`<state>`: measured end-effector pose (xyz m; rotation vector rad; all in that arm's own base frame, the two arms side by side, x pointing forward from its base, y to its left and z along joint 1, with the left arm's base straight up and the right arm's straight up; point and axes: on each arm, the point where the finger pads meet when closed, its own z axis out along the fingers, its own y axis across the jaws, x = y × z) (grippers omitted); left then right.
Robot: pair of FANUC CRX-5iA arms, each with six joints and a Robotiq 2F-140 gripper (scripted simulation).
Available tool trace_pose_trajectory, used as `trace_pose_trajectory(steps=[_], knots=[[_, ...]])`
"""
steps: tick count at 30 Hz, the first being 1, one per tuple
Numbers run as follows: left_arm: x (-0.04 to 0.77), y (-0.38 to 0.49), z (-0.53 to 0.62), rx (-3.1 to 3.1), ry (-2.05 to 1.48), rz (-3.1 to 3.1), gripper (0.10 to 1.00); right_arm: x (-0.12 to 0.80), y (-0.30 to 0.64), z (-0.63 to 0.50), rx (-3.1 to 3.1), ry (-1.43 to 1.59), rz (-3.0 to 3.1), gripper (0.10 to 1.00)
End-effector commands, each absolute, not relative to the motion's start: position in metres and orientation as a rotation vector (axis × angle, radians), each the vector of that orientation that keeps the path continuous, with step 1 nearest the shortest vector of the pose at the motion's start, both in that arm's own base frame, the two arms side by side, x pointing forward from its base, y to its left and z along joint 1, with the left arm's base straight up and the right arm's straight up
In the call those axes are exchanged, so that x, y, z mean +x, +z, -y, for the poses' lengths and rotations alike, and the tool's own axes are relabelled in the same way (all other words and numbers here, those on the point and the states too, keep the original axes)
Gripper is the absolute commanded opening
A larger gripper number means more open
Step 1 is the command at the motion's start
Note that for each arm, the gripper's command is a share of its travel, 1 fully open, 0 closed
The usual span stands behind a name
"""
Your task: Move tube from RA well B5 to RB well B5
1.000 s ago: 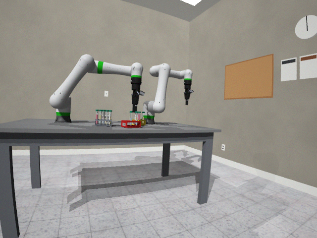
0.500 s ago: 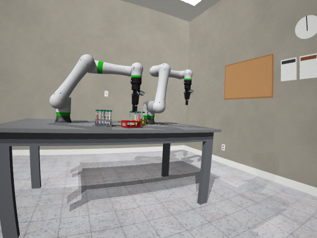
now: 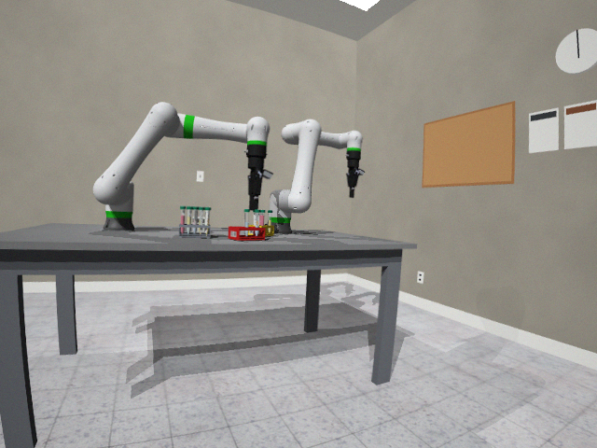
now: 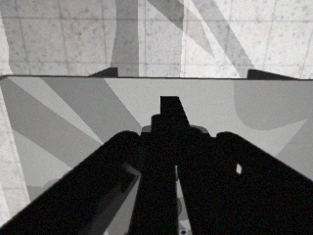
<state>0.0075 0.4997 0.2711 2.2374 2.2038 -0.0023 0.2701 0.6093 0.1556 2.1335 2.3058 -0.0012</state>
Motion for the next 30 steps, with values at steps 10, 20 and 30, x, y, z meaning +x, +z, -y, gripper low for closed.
trace_pose_trajectory(steps=[10,20,30], knots=[[0.008,0.272,-0.500,2.238,0.000,-2.205,0.099,0.270,0.186,-0.610,2.134,0.003,-2.306,0.282],[0.008,0.272,-0.500,2.238,0.000,-2.205,0.099,0.270,0.208,-0.610,2.134,0.003,-2.306,0.282],[0.008,0.272,-0.500,2.238,0.000,-2.205,0.099,0.277,0.223,-0.598,2.210,0.003,-2.234,0.282]])
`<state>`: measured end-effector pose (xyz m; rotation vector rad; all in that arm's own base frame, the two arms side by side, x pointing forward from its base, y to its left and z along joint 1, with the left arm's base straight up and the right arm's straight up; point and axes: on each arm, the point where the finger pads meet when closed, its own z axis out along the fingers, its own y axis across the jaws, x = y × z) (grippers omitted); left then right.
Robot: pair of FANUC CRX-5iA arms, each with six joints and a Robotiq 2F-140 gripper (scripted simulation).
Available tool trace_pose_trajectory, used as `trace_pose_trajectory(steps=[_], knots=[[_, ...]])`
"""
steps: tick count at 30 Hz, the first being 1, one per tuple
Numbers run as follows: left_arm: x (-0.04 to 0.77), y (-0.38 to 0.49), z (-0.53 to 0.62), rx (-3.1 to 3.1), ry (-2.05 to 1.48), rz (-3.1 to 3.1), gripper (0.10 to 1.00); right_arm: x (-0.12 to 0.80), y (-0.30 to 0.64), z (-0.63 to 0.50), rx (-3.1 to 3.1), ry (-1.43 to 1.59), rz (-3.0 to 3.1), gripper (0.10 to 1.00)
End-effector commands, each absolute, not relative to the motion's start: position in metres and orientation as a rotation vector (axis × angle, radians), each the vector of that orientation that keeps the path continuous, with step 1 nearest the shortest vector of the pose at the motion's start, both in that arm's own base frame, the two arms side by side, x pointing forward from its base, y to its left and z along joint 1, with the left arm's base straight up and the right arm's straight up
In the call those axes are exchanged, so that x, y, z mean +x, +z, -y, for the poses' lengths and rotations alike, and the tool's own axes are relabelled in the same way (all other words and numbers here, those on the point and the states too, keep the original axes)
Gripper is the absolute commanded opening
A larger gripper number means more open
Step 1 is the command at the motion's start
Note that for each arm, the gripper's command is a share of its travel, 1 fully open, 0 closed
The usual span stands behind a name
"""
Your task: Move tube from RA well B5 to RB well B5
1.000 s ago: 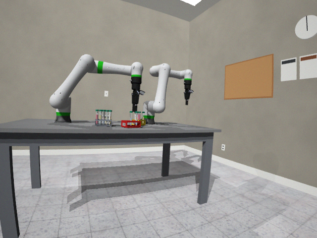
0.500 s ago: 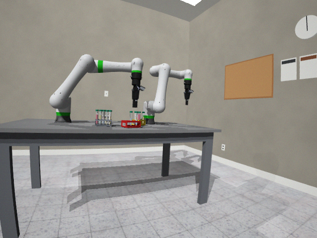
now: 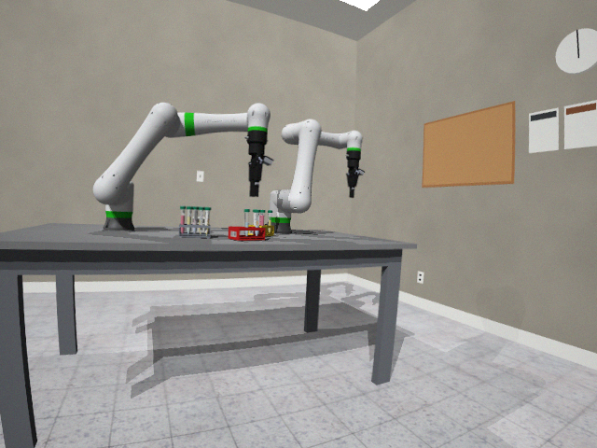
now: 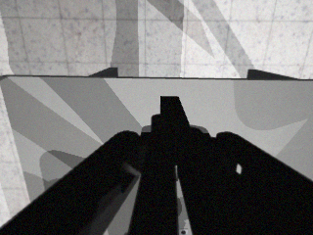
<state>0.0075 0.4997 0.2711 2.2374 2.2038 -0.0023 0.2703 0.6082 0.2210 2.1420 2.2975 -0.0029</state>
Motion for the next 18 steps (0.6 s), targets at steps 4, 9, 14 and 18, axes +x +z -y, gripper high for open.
trace_pose_trajectory(steps=[4,9,14,18], knots=[[0.008,0.272,-0.500,2.238,0.000,-2.205,0.099,0.283,0.223,-0.587,2.283,0.003,-2.159,0.282],[0.008,0.272,-0.500,2.238,0.000,-2.205,0.099,0.298,0.223,-0.558,2.455,0.003,-1.961,0.282],[0.008,0.272,-0.500,2.238,0.000,-2.205,0.099,0.313,0.223,-0.528,2.609,0.003,-1.750,0.282],[0.008,0.272,-0.500,2.238,0.000,-2.205,0.099,0.324,0.223,-0.507,2.715,0.003,-1.581,0.282]])
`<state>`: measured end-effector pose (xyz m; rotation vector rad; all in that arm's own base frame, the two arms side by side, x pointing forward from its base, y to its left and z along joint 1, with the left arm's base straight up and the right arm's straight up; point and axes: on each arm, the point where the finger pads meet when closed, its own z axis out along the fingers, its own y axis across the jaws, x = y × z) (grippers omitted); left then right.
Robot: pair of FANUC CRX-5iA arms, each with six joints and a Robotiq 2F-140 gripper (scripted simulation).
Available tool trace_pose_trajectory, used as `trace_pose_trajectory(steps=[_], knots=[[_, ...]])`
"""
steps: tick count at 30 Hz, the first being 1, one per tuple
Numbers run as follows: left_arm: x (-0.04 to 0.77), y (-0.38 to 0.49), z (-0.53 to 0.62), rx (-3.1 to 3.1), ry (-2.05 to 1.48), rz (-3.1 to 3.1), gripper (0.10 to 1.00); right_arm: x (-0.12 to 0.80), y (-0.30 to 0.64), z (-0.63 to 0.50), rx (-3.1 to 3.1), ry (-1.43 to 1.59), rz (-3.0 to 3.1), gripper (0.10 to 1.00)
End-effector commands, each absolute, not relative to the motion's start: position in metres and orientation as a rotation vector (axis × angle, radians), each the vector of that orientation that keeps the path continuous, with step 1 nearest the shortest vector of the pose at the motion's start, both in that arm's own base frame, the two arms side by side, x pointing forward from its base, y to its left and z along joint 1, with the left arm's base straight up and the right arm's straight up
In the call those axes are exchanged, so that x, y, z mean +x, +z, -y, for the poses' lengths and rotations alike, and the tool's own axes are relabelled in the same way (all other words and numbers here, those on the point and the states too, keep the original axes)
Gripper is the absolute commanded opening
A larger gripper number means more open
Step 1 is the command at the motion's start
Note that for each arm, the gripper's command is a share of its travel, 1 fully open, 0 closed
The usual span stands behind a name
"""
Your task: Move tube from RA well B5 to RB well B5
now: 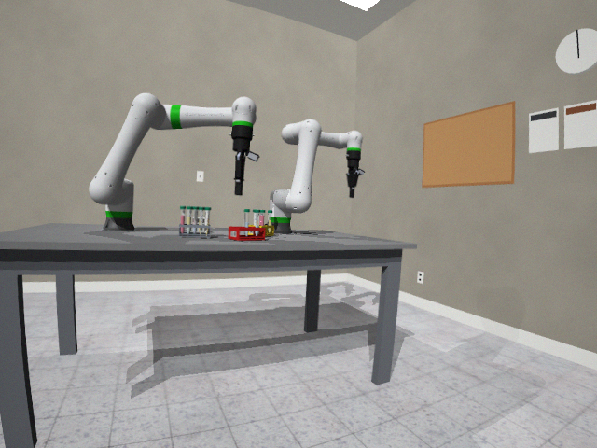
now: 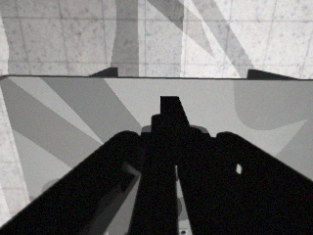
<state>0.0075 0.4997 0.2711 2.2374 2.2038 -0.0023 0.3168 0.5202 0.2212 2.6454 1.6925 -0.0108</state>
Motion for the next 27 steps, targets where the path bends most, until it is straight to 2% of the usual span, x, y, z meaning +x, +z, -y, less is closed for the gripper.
trace_pose_trajectory(steps=[1,17,27], knots=[[0.008,0.272,-0.500,2.238,0.000,-2.205,0.099,0.324,0.223,-0.507,2.715,0.003,-1.581,0.282],[0.008,0.272,-0.500,2.238,0.000,-2.205,0.099,0.410,0.223,-0.524,2.715,0.003,-1.581,0.282],[0.008,0.272,-0.500,2.238,0.000,-2.205,0.099,0.423,0.223,-0.527,2.715,0.003,-1.581,0.282]])
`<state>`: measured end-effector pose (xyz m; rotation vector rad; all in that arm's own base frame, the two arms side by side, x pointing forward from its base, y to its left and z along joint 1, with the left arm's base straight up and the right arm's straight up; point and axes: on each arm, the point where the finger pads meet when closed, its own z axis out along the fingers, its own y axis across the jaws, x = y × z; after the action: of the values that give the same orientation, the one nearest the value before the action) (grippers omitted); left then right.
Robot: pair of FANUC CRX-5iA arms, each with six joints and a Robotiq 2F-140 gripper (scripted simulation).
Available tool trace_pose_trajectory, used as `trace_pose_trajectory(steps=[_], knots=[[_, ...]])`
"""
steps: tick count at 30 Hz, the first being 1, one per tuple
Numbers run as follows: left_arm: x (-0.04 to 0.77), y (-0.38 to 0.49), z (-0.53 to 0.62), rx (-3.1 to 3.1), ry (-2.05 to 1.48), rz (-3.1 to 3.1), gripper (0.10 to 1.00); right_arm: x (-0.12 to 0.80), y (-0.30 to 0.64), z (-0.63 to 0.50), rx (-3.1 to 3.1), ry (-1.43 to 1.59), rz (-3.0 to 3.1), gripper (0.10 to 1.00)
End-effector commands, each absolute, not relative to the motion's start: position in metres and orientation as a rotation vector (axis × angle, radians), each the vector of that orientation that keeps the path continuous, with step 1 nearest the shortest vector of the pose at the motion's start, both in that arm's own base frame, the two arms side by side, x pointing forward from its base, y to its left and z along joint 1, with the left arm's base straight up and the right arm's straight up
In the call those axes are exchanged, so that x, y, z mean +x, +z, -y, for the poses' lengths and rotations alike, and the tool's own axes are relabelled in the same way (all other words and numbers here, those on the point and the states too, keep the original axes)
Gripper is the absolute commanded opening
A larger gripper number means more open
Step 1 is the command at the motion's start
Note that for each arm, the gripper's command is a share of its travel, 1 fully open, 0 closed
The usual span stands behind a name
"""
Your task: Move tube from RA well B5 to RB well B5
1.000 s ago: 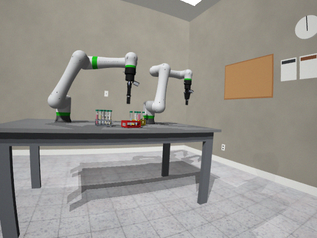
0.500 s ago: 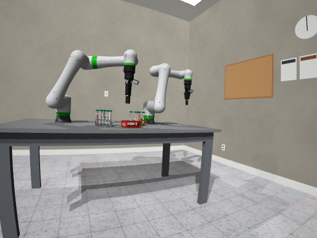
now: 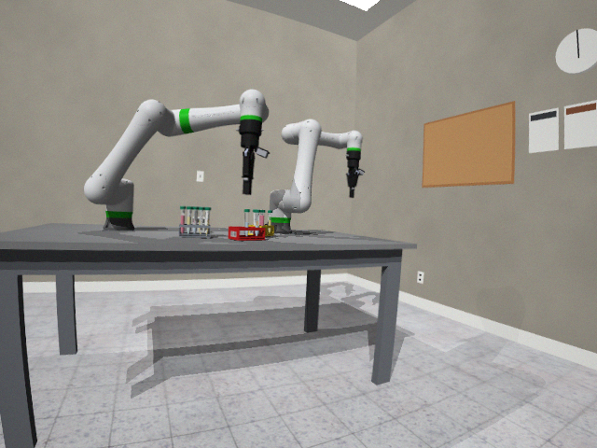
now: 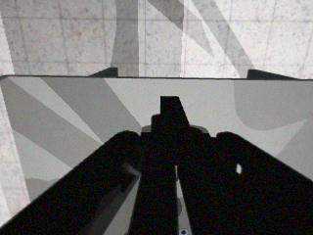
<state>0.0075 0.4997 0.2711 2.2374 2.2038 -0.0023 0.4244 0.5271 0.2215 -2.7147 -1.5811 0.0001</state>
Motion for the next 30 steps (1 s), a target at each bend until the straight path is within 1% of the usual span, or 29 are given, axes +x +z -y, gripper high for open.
trace_pose_trajectory(steps=[1,11,30], knots=[[0.008,0.272,-0.500,2.238,0.000,-2.205,0.099,0.423,0.223,-0.527,-2.714,-0.003,1.581,0.282],[0.008,0.272,-0.500,2.238,0.000,-2.205,0.099,0.418,0.223,-0.526,-2.714,-0.003,1.581,0.282],[0.008,0.272,-0.500,2.238,0.000,-2.205,0.099,0.415,0.191,-0.525,-2.714,-0.003,1.581,0.282]])
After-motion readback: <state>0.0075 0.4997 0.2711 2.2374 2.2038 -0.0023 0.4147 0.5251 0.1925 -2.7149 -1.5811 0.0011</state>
